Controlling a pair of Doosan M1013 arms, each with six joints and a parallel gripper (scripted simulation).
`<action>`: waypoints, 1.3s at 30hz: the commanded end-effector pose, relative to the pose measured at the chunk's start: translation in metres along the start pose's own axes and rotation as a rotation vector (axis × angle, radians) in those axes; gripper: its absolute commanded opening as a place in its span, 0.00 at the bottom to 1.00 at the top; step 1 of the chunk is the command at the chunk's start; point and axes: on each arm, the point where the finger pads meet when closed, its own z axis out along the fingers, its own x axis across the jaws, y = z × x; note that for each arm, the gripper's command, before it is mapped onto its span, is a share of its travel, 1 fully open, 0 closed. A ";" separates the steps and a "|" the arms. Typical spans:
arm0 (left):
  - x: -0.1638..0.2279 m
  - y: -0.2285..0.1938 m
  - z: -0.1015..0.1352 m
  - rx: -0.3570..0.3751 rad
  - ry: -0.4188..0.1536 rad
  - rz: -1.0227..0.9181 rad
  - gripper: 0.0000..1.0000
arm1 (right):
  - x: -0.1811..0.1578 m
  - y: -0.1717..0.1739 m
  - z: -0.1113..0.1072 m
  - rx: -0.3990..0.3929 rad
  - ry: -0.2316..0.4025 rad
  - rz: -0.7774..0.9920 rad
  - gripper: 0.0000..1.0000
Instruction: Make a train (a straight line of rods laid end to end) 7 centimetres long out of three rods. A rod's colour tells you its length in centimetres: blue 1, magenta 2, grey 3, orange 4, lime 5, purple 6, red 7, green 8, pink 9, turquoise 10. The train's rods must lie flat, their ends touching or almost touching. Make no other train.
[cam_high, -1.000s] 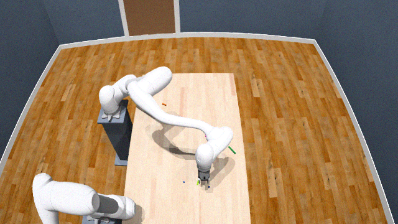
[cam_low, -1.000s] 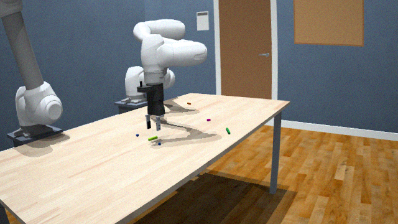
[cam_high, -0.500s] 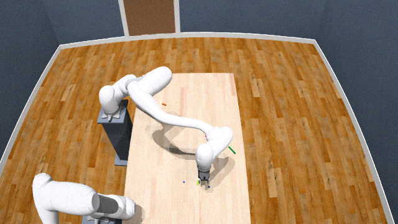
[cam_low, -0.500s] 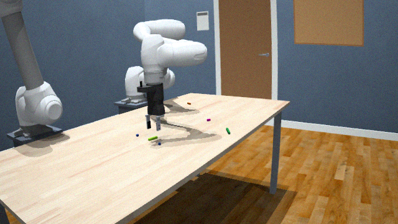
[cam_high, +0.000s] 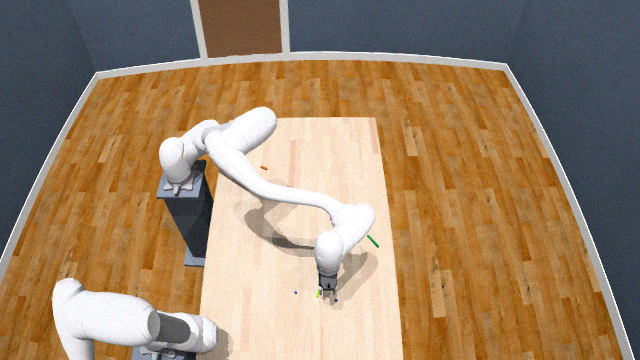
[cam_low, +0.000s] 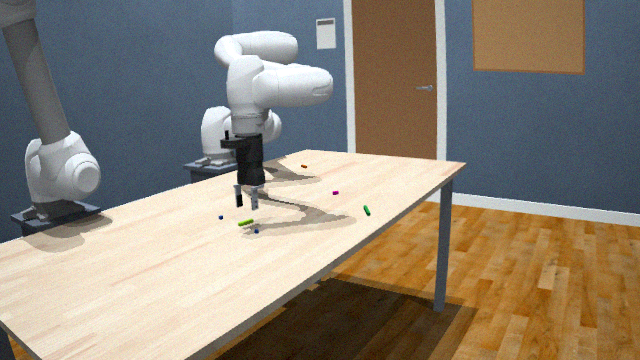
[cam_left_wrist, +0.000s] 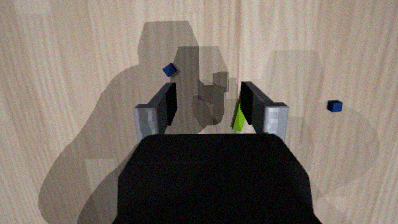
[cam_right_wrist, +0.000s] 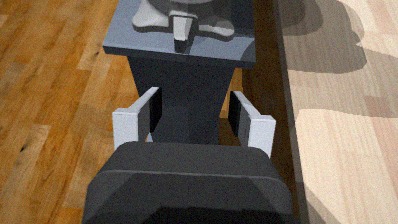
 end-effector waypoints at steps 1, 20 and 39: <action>0.000 0.000 -0.002 0.001 -0.002 0.000 1.00 | 0.000 0.000 0.000 -0.001 0.000 0.000 1.00; 0.000 0.000 -0.002 0.001 -0.002 0.000 1.00 | 0.000 0.000 0.000 -0.001 0.000 0.000 1.00; -0.079 0.057 -0.024 0.001 -0.002 0.212 1.00 | 0.000 0.000 0.000 -0.001 0.000 0.000 1.00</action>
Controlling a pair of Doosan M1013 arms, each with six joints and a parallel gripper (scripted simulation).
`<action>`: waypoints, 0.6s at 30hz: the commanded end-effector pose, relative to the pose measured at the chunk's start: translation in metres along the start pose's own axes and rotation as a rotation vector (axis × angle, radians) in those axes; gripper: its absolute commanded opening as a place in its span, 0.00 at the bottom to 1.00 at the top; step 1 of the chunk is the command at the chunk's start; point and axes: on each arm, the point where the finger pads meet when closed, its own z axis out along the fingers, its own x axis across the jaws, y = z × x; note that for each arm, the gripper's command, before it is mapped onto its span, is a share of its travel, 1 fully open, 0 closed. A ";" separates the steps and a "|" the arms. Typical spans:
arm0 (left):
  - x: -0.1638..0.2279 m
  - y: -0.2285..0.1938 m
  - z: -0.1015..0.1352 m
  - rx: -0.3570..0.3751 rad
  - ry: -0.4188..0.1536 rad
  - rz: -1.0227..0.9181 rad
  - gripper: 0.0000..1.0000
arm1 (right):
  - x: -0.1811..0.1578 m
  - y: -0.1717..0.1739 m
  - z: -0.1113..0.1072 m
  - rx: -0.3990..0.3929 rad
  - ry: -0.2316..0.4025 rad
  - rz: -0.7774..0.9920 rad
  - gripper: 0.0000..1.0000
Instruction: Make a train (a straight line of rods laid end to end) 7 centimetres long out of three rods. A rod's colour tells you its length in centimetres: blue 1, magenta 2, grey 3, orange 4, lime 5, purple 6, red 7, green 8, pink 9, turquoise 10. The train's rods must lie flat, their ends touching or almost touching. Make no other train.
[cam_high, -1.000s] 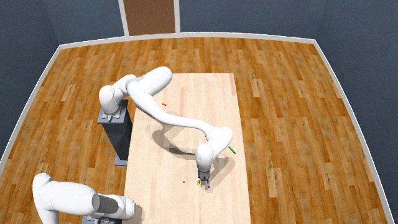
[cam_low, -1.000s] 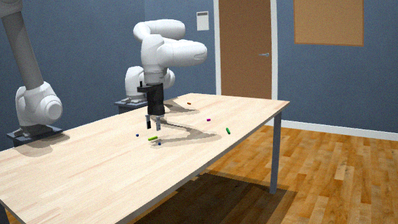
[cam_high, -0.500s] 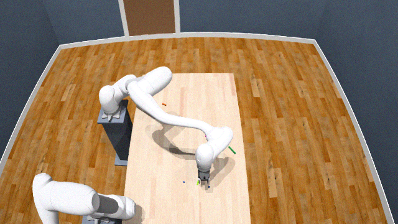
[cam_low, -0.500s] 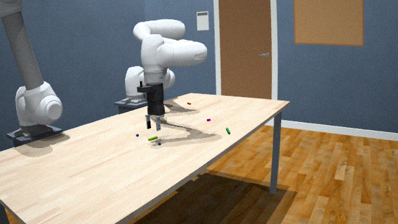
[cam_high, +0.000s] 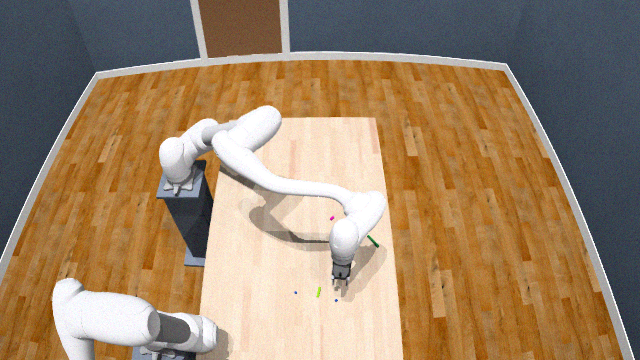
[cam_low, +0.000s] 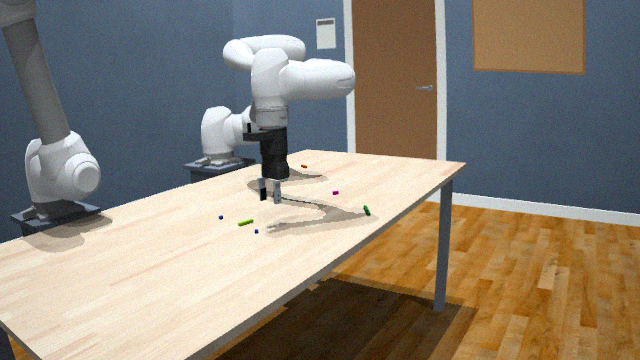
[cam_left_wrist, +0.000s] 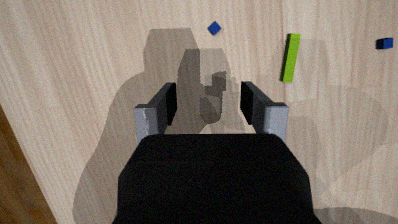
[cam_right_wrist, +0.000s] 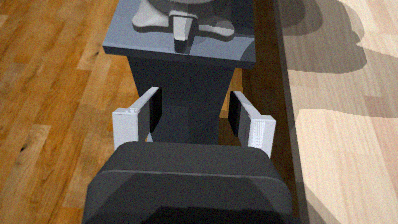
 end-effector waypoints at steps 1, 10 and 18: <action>-0.029 0.029 -0.011 0.000 0.005 0.094 1.00 | 0.000 0.000 0.000 -0.001 0.000 0.000 1.00; -0.073 0.089 -0.027 0.001 0.005 0.252 1.00 | 0.000 0.000 0.000 -0.001 0.000 0.000 1.00; -0.108 0.151 -0.042 0.001 0.005 0.399 1.00 | 0.000 0.000 0.000 -0.001 0.000 0.000 1.00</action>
